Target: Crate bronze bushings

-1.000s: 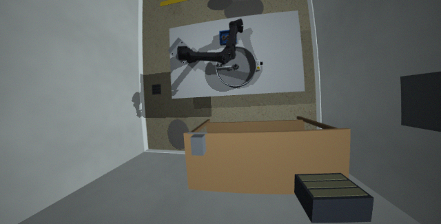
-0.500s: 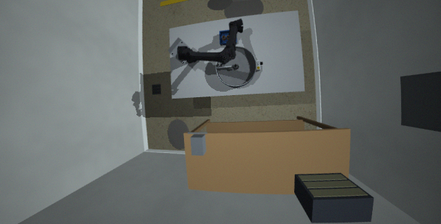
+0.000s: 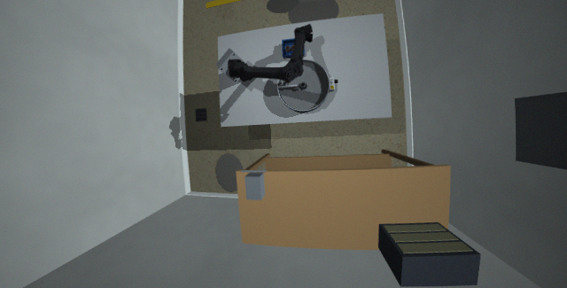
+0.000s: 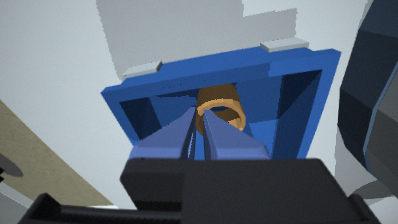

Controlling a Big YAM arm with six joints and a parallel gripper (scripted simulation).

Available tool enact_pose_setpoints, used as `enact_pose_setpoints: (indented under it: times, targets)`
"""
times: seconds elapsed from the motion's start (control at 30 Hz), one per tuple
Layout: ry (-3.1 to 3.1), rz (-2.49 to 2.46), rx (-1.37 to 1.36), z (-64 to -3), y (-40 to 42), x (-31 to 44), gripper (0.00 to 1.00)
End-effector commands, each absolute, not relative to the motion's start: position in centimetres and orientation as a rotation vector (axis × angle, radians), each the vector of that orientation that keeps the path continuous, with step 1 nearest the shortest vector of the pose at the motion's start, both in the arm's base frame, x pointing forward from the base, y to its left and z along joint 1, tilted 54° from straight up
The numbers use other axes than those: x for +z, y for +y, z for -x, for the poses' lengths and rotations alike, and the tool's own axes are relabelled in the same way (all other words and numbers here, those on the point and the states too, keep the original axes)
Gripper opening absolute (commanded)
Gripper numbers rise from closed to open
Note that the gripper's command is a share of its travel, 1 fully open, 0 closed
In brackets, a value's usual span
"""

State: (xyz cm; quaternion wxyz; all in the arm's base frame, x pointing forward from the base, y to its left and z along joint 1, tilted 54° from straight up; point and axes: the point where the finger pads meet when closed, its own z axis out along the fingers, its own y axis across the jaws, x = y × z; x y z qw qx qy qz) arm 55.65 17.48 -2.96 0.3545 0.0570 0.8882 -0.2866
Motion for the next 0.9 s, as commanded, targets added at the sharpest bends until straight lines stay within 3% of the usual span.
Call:
enact_pose_setpoints:
  times: [0.0,0.67,0.7,0.87]
  targets:
    - [2.284,-0.144,-0.723,-56.51,18.03,-2.53,0.00]
    - [2.284,-0.144,-0.723,-56.51,18.03,-2.53,0.00]
    - [2.284,-0.144,-0.723,-56.51,18.03,-2.53,0.15]
    - [2.284,-0.144,-0.724,-56.46,18.00,-2.57,0.15]
